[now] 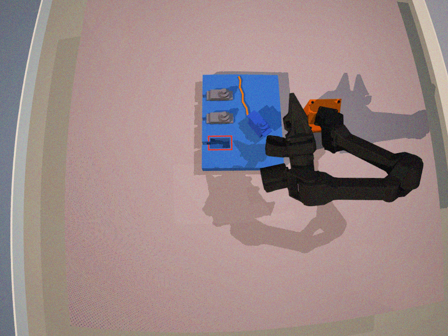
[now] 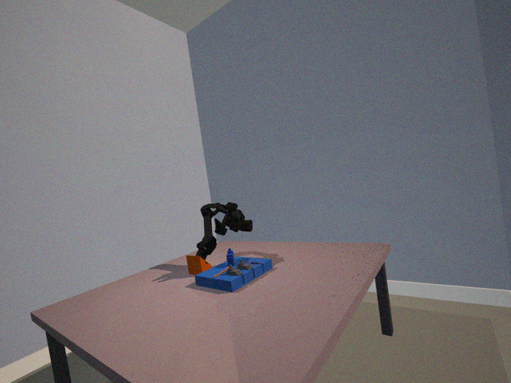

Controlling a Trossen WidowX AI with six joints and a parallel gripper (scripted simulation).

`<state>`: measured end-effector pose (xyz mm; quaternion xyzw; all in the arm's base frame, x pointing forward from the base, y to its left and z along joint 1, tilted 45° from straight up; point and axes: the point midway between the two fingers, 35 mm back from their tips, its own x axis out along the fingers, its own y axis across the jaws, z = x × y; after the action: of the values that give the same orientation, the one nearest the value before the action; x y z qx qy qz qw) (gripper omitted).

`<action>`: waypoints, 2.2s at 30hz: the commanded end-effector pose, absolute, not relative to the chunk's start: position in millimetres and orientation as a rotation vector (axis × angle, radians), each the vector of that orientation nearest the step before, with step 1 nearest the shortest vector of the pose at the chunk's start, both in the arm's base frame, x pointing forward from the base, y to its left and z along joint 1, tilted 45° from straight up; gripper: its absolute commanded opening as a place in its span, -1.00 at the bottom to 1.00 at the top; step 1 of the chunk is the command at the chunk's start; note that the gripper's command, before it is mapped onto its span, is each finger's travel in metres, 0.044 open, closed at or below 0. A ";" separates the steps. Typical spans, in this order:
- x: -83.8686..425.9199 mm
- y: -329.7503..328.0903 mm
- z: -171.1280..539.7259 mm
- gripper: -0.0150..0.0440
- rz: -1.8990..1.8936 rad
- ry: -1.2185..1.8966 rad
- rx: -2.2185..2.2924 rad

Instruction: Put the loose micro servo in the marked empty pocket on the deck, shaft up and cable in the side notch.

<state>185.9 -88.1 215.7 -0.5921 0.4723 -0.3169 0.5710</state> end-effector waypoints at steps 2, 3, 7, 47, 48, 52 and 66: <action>186.1 -88.5 214.2 1.00 -0.737 1.118 -1.381; 186.2 -88.8 212.9 1.00 -0.732 1.126 -1.375; 187.0 -90.3 205.2 1.00 -0.702 1.176 -1.328; 182.5 -69.9 99.4 1.00 -0.315 1.802 -0.236; 182.7 -68.6 97.8 1.00 -0.309 1.812 -0.202; 184.3 -63.1 91.3 1.00 -0.285 1.846 -0.064; 200.4 -44.2 78.2 1.00 -0.184 1.901 0.438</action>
<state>196.5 -46.5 79.0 0.1511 0.8075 -0.0838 0.5640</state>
